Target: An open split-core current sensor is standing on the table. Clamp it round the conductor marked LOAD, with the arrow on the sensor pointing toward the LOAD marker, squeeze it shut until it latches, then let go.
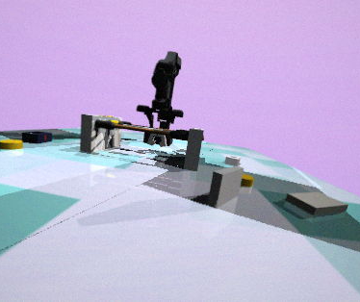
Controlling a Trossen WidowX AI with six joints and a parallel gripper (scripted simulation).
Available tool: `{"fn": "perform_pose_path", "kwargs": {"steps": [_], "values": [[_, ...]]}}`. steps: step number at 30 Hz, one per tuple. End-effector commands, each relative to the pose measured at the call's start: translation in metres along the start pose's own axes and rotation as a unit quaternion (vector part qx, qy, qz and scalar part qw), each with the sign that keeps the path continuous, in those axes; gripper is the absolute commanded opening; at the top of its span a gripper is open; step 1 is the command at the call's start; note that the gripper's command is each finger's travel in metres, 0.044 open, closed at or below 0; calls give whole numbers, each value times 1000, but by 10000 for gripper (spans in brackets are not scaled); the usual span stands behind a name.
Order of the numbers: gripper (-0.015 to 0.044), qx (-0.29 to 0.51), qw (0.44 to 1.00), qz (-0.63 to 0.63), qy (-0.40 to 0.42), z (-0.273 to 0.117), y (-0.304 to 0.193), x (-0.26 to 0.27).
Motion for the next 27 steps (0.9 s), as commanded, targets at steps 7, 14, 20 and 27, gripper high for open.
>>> {"fn": "perform_pose_path", "kwargs": {"steps": [7, 14, 20, 27], "values": [[0, -5, 1000, 1, 0, -53, 4, 0], [0, -5, 1000, 2, 0, -90, -1, 0], [0, -4, 1000, -1, 0, -103, -4, 0], [0, -5, 996, -88, -1, -104, 9, -1]]}}
Point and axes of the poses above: the point midway between the two fingers, 35 mm back from their tips, its own z axis out along the fingers, its own x axis across the jaws, y = z × x, the point moved 3 cm from there along -z, back along the fingers
